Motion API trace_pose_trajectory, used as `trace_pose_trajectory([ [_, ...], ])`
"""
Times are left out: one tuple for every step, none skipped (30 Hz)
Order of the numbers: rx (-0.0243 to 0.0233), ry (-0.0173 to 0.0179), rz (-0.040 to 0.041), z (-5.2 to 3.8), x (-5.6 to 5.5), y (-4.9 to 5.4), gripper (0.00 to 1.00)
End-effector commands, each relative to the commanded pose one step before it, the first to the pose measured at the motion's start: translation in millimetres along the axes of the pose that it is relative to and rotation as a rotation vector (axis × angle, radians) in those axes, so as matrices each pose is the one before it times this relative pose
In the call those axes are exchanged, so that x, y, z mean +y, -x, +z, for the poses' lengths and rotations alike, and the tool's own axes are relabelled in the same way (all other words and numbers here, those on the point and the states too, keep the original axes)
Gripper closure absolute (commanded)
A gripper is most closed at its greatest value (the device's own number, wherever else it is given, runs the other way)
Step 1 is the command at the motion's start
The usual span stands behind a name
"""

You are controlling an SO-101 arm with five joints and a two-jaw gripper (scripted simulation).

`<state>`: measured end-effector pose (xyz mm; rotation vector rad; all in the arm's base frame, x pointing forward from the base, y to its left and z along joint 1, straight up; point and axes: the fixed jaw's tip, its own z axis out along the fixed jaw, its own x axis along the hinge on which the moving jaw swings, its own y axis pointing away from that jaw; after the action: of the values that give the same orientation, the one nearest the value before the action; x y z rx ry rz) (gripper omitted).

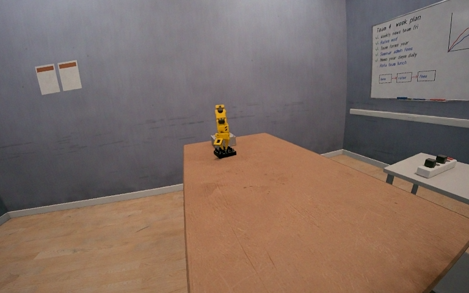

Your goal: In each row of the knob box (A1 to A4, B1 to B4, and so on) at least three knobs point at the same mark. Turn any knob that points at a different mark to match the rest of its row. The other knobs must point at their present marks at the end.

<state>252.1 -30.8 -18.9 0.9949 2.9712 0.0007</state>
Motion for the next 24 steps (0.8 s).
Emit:
trace_pose_trajectory([
  [0.00754,-0.00297,0.00566,-1.725,-1.82,0.23,0.9],
  [0.0,0.0,0.0,-0.459,0.1,0.17,0.9],
  [0.0,0.0,0.0,-0.332,0.08,0.13,0.9],
  [0.0,0.0,0.0,-0.199,0.05,0.08,0.9],
  [0.0,0.0,0.0,-0.091,0.02,0.03,0.9],
  [0.0,0.0,0.0,-0.012,0.01,0.01,0.9],
  [0.0,0.0,0.0,0.0,0.0,0.0,0.9],
  [0.0,0.0,0.0,0.0,0.0,0.0,0.9],
  [0.00001,-0.00002,0.0,-0.006,0.0,0.01,0.9],
  [0.0,0.0,0.0,-0.054,0.02,0.04,0.9],
  [0.0,0.0,0.0,-0.127,0.05,0.08,0.9],
  [0.0,0.0,0.0,-0.206,0.08,0.13,0.9],
  [0.0,0.0,0.0,-0.284,0.11,0.18,0.9],
  [0.0,0.0,0.0,-0.351,0.13,0.21,0.9],
  [0.0,0.0,0.0,-0.393,0.14,0.24,0.9],
  [0.0,0.0,0.0,-0.405,0.14,0.25,0.9],
  [0.0,0.0,0.0,-0.393,0.14,0.24,0.9],
  [0.0,0.0,0.0,-0.351,0.12,0.21,0.9],
  [0.0,0.0,0.0,-0.284,0.1,0.17,0.9],
  [0.0,0.0,0.0,-0.212,0.08,0.12,0.9],
  [0.0,0.0,0.0,-0.127,0.04,0.08,0.9],
  [0.0,0.0,0.0,-0.054,0.02,0.03,0.9],
  [0.0,0.0,0.0,-0.006,0.01,0.01,0.9],
  [0.0,0.0,0.0,0.0,0.0,0.0,0.9],
])
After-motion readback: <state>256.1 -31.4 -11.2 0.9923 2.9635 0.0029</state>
